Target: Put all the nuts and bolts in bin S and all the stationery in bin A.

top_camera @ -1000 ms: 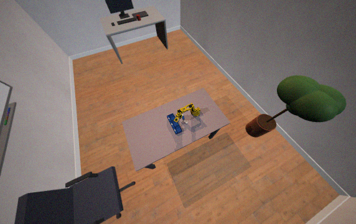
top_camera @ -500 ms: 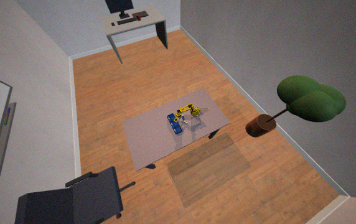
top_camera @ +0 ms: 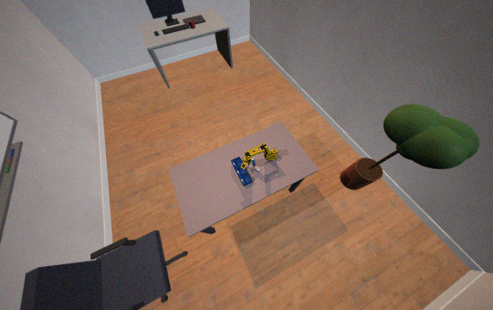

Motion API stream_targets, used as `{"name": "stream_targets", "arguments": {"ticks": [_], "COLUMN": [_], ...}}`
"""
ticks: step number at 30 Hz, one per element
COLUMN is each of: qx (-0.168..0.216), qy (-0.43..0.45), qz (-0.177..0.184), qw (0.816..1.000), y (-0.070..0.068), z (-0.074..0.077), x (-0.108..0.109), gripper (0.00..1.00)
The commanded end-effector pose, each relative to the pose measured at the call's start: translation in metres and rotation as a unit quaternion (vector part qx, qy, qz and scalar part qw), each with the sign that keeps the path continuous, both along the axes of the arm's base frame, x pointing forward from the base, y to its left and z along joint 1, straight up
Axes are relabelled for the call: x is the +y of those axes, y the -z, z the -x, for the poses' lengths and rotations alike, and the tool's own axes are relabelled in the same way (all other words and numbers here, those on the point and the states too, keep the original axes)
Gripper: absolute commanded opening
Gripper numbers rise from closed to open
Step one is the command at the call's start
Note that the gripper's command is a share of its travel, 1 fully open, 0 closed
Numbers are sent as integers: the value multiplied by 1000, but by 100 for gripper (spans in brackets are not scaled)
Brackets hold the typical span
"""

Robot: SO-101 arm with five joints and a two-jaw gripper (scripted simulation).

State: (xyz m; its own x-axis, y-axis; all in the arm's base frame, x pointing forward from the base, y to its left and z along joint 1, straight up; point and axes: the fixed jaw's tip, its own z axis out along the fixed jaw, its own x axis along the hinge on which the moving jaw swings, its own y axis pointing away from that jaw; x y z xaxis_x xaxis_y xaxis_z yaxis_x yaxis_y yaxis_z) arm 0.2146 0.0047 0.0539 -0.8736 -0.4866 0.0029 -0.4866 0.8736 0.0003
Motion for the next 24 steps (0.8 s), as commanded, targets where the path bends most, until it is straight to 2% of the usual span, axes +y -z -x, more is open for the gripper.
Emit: {"name": "stream_targets", "arguments": {"ticks": [1, 17, 24], "qx": [-16, -16, -16], "qy": [-1, -1, -1], "qz": [0, 0, 0], "qw": [1000, 1000, 1000], "y": [-1, 29, 36], "z": [-4, -6, -5], "x": [-2, -2, -2], "gripper": [22, 22, 22]}}
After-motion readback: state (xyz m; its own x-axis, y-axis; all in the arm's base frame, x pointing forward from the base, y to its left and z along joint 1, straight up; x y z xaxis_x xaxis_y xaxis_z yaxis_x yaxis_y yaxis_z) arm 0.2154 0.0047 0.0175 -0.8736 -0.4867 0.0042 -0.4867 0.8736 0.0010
